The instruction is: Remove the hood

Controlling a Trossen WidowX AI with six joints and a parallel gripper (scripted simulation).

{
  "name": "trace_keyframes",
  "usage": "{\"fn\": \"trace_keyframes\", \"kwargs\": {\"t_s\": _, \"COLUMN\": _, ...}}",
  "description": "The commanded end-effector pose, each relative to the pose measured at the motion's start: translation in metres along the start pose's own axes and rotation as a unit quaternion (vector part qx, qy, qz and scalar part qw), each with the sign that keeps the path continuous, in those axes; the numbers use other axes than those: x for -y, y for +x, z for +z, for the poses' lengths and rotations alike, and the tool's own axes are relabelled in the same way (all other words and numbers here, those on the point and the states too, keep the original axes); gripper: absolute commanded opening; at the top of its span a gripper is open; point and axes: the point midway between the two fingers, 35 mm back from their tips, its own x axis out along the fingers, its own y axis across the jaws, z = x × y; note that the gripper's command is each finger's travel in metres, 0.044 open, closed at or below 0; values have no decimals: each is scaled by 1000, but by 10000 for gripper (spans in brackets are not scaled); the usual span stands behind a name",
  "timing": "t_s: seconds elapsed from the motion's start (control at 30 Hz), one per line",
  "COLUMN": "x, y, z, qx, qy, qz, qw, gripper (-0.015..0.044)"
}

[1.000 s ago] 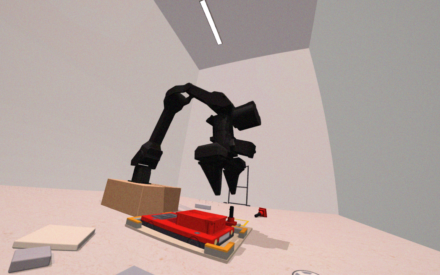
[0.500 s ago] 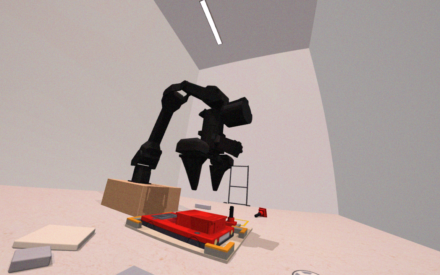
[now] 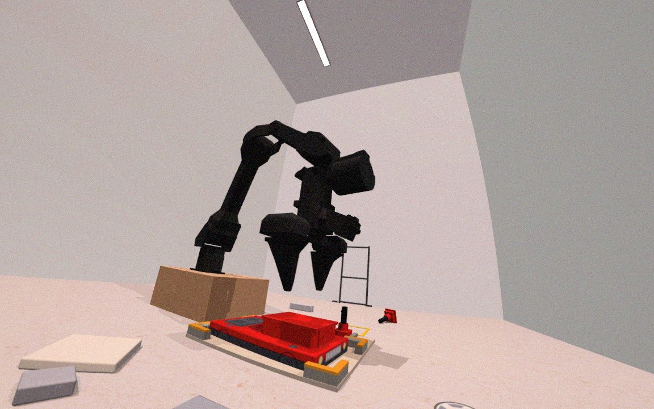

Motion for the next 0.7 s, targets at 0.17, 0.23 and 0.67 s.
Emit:
{"fn": "trace_keyframes", "kwargs": {"t_s": 0.17, "x": 1, "y": 9, "z": -2, "qx": -3, "qy": -1, "qz": -2, "qw": 1000, "gripper": 440}}
{"fn": "trace_keyframes", "kwargs": {"t_s": 0.23, "x": 1, "y": 11, "z": -2, "qx": -3, "qy": -1, "qz": -2, "qw": 1000, "gripper": 440}}
{"fn": "trace_keyframes", "kwargs": {"t_s": 0.67, "x": 1, "y": 22, "z": -2, "qx": -3, "qy": -1, "qz": -2, "qw": 1000, "gripper": 440}}
